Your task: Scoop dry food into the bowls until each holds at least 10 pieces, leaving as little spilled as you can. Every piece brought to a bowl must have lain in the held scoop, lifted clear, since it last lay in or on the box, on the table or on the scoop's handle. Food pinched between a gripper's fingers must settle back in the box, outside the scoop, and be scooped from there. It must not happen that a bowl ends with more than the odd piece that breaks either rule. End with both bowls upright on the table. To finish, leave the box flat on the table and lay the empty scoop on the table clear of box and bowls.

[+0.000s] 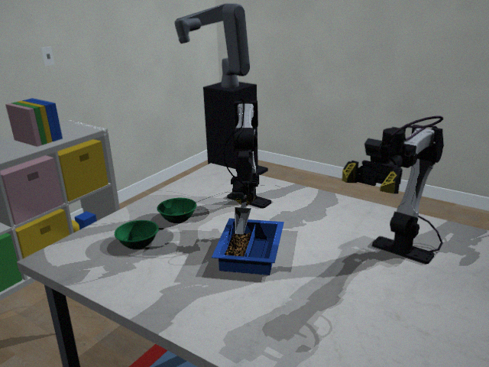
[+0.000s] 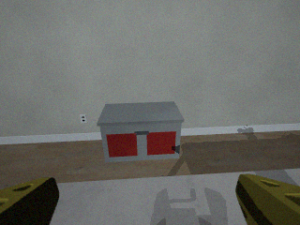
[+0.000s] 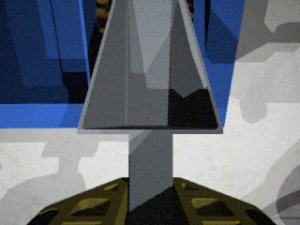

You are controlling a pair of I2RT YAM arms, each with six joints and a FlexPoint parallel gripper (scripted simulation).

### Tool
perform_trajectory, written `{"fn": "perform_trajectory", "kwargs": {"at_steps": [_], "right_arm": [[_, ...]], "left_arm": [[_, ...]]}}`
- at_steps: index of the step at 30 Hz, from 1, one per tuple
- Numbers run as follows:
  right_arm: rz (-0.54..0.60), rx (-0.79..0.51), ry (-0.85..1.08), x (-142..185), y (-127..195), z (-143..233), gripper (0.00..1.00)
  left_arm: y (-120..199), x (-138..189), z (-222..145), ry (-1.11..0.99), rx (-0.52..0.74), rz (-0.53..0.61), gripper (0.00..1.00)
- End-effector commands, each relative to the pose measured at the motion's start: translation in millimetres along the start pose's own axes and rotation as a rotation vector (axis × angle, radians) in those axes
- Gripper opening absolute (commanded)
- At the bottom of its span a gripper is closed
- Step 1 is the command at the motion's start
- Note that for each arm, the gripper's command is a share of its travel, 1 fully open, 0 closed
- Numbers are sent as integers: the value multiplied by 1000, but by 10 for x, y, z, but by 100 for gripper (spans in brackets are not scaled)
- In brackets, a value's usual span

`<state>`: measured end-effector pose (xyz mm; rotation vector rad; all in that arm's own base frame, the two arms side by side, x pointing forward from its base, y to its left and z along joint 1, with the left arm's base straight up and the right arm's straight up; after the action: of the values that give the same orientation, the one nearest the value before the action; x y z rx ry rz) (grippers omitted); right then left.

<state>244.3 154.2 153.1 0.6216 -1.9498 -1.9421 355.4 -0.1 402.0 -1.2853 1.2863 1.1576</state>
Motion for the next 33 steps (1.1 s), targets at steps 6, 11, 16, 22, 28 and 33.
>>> {"fn": "perform_trajectory", "kwargs": {"at_steps": [6, 11, 16, 22, 28, 33], "right_arm": [[19, -14, 6, -105, 2, -25, 0], [71, -22, 12, -121, -80, -43, 0], [110, -26, 12, -154, -152, -64, 0], [54, -13, 2, -194, -54, -35, 0], [61, -10, 4, -267, -165, -91, 0], [88, -11, 6, -203, -332, -89, 0]], "left_arm": [[20, -68, -7, 1, 2, -19, 100], [20, -68, -7, 1, 2, -19, 100], [20, -68, -7, 1, 2, -19, 100], [20, -68, -7, 1, 2, -19, 100], [20, -68, -7, 1, 2, -19, 100], [20, -68, -7, 1, 2, -19, 100]]}}
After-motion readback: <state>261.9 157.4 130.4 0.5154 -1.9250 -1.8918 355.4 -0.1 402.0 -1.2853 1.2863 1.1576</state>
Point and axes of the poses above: on each arm, the point where the finger pads meet when closed, its own y axis back along the fingers, its own z axis across the jaws, x = y × z, the point moved 2 cm from there along y, back along the fingers, and after that the axes turned 6 degrees about y, right-handed, at the moved point
